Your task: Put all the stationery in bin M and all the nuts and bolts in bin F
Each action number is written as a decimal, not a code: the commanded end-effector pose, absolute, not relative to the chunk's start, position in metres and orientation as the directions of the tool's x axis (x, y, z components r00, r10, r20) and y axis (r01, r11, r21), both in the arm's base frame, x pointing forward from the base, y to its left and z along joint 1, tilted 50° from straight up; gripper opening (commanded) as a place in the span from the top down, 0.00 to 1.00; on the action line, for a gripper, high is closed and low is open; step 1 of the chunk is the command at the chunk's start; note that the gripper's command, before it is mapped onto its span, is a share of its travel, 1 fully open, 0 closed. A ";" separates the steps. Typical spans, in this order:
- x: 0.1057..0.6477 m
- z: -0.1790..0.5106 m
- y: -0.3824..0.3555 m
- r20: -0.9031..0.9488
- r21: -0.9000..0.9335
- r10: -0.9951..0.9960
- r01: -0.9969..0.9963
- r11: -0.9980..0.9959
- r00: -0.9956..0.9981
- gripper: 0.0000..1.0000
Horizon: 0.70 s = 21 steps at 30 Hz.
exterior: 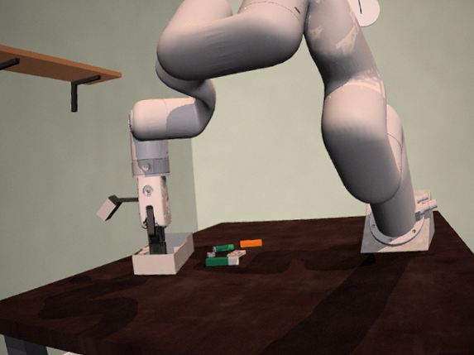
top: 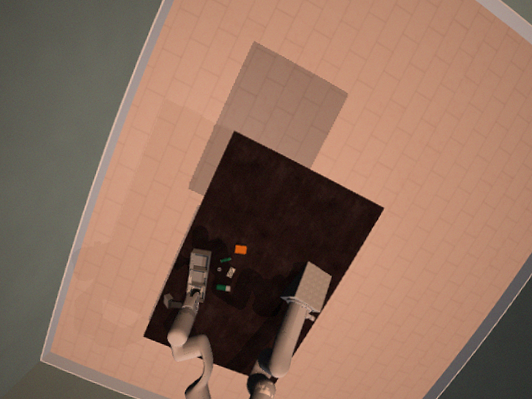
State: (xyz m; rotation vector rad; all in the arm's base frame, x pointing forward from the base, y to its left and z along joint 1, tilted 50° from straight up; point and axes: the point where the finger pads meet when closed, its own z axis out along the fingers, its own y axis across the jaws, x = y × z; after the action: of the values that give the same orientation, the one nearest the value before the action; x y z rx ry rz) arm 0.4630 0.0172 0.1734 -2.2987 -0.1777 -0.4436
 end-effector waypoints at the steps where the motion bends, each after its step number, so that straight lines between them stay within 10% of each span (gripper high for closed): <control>1: 0.463 0.177 0.013 0.371 -0.672 -0.010 0.262 -0.693 0.928 0.93; 21: 0.456 0.194 -0.006 0.371 -0.672 -0.010 0.262 -0.693 0.928 0.93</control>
State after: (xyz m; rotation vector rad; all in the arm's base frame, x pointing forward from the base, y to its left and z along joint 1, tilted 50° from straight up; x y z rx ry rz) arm 0.4566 -0.0007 0.1893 -2.2988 -0.1777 -0.4440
